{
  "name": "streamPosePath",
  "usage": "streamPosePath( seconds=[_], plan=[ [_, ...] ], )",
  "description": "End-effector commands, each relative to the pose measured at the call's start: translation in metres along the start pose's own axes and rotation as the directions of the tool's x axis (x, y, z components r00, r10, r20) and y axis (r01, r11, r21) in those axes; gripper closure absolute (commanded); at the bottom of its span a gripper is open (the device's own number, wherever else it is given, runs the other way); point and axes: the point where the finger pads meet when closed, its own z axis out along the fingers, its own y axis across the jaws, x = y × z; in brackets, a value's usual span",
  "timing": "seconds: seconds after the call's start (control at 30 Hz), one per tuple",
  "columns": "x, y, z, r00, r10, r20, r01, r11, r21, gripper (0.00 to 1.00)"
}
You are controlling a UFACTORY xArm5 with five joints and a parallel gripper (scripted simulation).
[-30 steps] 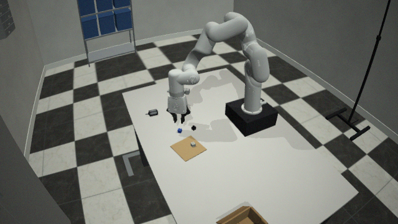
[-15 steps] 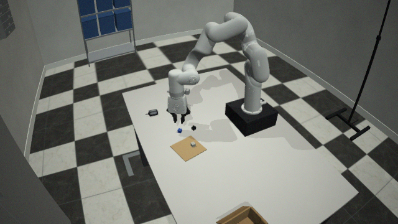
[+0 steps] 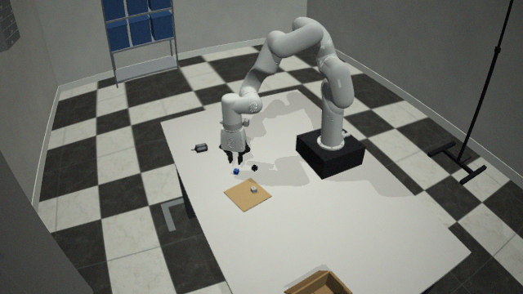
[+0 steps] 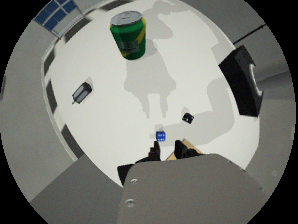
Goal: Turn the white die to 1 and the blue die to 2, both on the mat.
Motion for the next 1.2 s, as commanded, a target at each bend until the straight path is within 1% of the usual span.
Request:
streamPosePath(
  seconds=[0.0, 0.33, 0.4, 0.7, 1.17],
  plan=[
    [0.0, -0.001, 0.006, 1.0, 0.0, 0.002, 0.0, 1.0, 0.003, 0.64],
    [0.001, -0.002, 0.022, 1.0, 0.0, 0.002, 0.0, 1.0, 0.003, 0.64],
    [0.001, -0.002, 0.022, 1.0, 0.0, 0.002, 0.0, 1.0, 0.003, 0.64],
    [0.001, -0.002, 0.033, 1.0, 0.0, 0.002, 0.0, 1.0, 0.003, 0.64],
    [0.002, -0.003, 0.039, 1.0, 0.0, 0.002, 0.0, 1.0, 0.003, 0.64]
  ],
)
